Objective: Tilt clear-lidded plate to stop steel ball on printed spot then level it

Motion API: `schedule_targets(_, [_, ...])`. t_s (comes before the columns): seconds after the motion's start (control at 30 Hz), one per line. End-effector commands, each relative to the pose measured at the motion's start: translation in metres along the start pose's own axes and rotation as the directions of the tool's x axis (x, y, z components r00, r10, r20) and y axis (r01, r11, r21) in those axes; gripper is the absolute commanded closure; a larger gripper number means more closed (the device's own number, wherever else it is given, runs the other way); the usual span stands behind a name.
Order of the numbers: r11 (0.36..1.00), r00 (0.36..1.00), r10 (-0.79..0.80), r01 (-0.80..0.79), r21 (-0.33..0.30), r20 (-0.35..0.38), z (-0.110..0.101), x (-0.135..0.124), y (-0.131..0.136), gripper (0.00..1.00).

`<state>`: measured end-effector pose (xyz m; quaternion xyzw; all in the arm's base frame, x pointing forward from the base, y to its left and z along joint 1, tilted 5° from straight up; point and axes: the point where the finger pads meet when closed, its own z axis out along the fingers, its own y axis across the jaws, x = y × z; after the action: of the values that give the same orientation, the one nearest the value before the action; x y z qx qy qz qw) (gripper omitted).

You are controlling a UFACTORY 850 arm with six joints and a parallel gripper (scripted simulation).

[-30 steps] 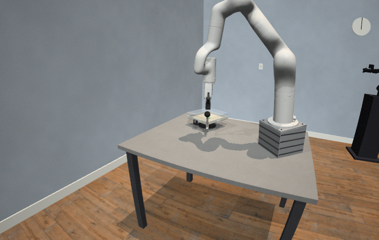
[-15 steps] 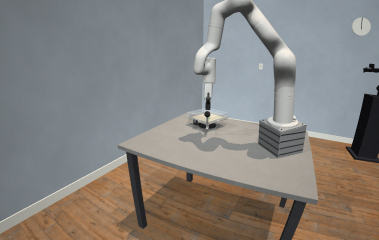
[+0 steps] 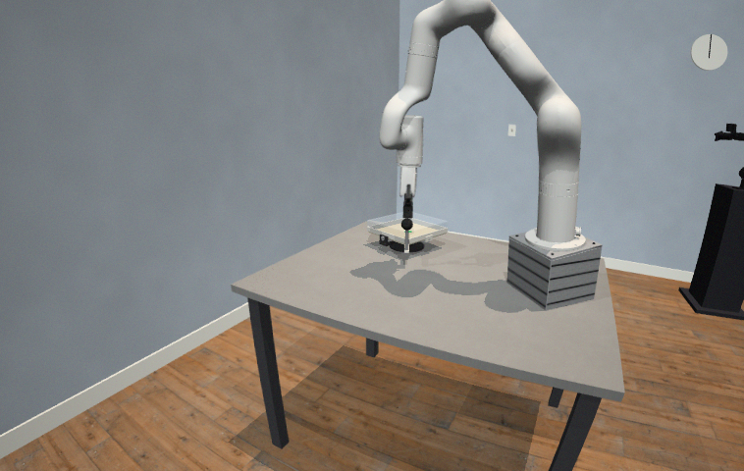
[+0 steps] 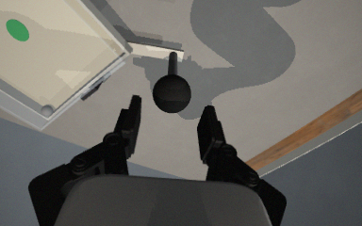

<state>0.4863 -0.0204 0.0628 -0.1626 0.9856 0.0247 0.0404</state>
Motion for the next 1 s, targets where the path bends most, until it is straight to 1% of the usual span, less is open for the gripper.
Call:
schedule_targets(0.0, [1.0,1.0,0.0,0.0,0.001,0.002,0.003,-0.001,0.0,0.39])
schedule_targets(0.53, [1.0,1.0,0.0,0.0,0.001,0.002,0.012,-0.002,0.0,0.39])
schedule_targets(0.97, [1.0,1.0,0.0,0.0,0.001,0.002,0.014,-0.002,0.0,0.39])
